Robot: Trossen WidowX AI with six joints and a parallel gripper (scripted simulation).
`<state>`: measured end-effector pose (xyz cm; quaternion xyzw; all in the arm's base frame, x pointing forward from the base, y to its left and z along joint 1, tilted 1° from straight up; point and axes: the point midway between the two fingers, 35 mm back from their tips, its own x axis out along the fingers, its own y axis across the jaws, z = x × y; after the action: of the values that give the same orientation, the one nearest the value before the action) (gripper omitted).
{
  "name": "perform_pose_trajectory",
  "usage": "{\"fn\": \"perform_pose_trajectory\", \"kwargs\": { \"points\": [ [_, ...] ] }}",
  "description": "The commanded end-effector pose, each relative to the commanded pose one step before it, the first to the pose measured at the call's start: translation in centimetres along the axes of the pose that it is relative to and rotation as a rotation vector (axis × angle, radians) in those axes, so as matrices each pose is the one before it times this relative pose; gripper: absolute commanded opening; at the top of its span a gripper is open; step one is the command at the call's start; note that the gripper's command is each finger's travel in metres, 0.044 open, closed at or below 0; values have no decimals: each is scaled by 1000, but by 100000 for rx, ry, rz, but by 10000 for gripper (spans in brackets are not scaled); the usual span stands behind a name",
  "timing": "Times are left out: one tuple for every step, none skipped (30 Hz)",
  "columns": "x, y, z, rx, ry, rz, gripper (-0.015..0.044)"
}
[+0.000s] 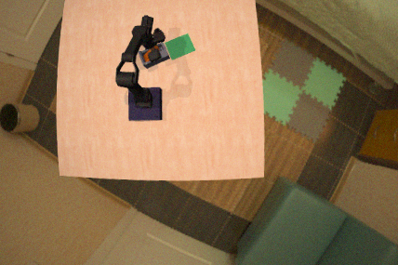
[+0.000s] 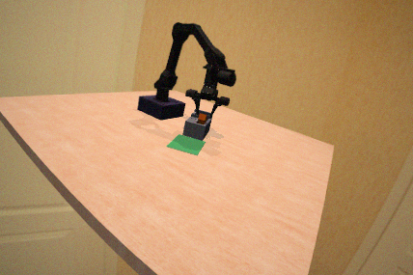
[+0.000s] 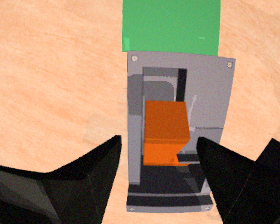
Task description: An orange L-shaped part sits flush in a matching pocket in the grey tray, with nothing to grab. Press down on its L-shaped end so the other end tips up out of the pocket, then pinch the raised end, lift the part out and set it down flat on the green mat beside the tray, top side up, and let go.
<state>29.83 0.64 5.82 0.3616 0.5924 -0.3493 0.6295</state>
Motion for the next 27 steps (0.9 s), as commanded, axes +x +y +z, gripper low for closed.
{"fn": "perform_pose_trajectory", "kwargs": {
  "points": [
    [933,-201,-146,289,906,-1134,280],
    [161,-8,-4,0,1,-2,280],
    [161,-9,-5,0,1,-2,280],
    [161,-10,-5,0,1,-2,280],
    [161,-11,-6,0,1,-2,280],
    [161,-12,-6,0,1,-2,280],
    [160,-13,-7,0,1,-2,280],
    [128,-11,-6,0,1,-2,280],
    [77,-7,-4,0,0,-1,280],
    [26,-2,-1,0,0,0,280],
    [0,0,0,0,0,0,280],
    [0,0,0,0,0,0,280],
    [0,0,0,0,0,0,280],
    [-354,116,97,-228,-672,682,254],
    [0,0,0,0,0,0,228],
    [0,0,0,0,0,0,201],
    [0,0,0,0,0,0,175],
    [0,0,0,0,0,0,149],
    [0,0,0,0,0,0,142],
    [0,0,0,0,0,0,135],
    [0,0,0,0,0,0,129],
    [0,0,0,0,0,0,122],
    [0,0,0,0,0,0,115],
    [0,0,0,0,0,0,109],
    [0,0,0,0,0,0,102],
    [0,0,0,0,0,0,95],
    [0,0,0,0,0,0,89]
  ]
}}
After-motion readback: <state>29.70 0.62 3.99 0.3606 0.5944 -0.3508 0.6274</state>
